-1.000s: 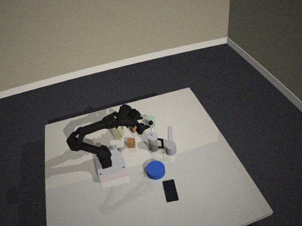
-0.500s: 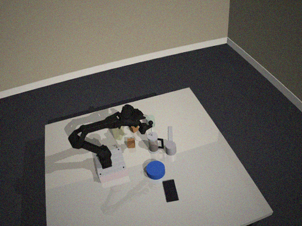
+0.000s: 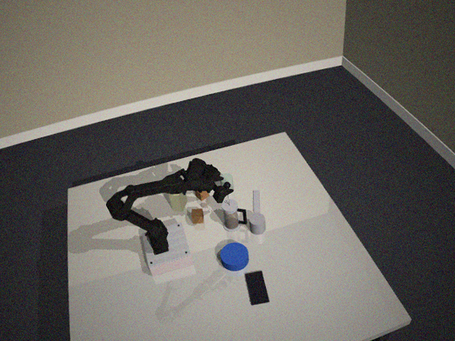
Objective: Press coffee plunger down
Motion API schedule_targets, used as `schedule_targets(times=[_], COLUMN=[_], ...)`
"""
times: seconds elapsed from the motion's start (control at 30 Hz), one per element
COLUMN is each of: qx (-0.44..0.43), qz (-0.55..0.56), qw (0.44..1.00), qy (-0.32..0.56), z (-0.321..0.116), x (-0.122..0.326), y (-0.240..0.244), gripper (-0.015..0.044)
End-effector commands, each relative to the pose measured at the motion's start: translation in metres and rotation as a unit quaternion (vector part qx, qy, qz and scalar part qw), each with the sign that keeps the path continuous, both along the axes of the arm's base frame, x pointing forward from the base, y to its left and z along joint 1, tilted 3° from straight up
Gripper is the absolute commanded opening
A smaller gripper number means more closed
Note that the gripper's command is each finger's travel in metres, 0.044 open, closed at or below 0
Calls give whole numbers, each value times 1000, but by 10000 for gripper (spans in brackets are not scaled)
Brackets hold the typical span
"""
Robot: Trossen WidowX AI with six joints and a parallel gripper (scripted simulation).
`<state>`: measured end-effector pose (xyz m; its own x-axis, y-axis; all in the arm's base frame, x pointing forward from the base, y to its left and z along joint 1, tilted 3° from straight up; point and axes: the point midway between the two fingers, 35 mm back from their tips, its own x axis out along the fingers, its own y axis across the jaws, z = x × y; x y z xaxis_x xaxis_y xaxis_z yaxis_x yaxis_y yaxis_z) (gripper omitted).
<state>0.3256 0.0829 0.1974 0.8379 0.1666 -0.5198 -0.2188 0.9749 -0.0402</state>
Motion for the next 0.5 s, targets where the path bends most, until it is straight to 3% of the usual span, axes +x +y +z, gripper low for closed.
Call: schedule_targets(times=[0.0,0.27,0.47], qx=[0,0,0], qz=[3,3,3], qw=[1000,1000,1000], qy=[-1,-1,-1], z=[-1,-1,-1], x=[1,1,1], y=[1,1,1], gripper=[361,151,122])
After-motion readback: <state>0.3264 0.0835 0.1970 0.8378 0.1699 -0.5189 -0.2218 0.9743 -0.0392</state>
